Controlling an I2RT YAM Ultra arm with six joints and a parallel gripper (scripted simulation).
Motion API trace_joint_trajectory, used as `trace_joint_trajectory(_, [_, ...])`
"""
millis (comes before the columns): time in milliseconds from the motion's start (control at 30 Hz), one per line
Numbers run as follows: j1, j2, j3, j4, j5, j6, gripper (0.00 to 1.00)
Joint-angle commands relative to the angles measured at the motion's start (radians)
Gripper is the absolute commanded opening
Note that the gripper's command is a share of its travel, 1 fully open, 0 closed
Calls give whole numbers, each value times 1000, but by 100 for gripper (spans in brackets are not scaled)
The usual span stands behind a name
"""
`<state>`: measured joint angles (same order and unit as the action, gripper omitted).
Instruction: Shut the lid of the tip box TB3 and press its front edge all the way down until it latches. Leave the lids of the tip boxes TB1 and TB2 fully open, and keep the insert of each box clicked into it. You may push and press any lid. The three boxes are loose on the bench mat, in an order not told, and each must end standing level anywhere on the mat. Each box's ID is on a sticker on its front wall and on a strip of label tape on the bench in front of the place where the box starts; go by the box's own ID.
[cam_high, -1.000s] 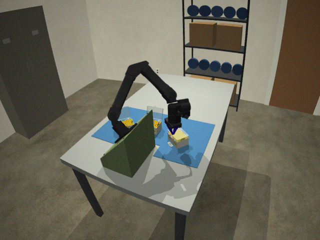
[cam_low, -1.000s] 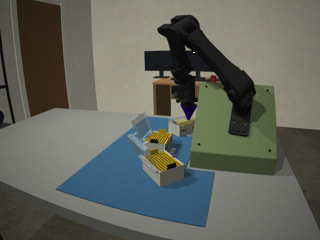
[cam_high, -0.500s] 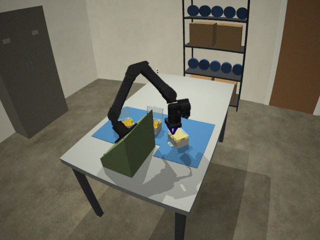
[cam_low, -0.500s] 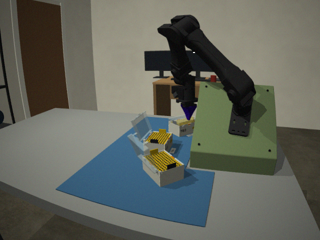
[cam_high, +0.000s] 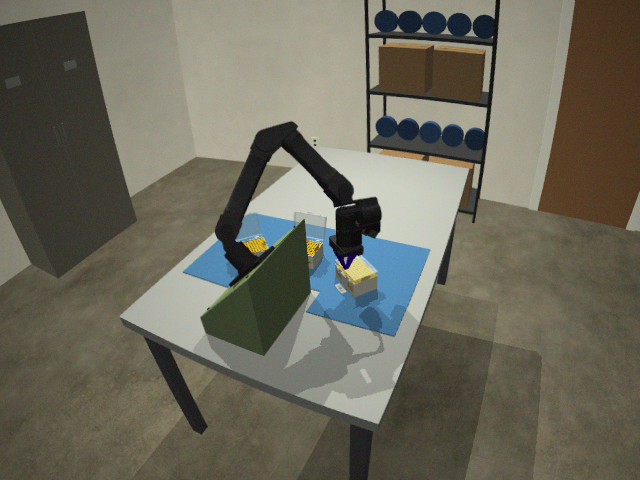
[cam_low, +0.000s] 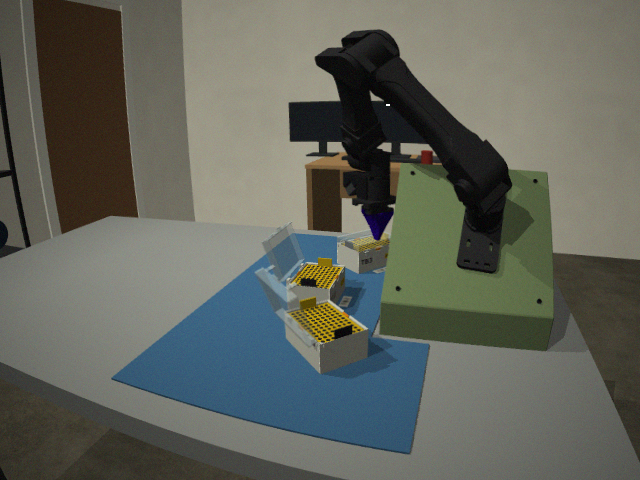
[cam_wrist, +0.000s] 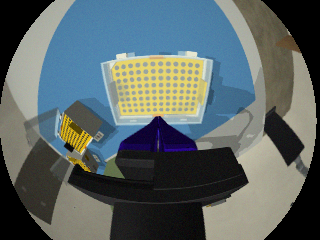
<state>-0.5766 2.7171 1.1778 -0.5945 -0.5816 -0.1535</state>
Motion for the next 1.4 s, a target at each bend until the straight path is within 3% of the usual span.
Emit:
trace_joint_trajectory(0, [16, 19, -1, 50, -14, 2, 0])
trace_joint_trajectory(1367, [-87, -85, 69, -178, 42, -100, 0])
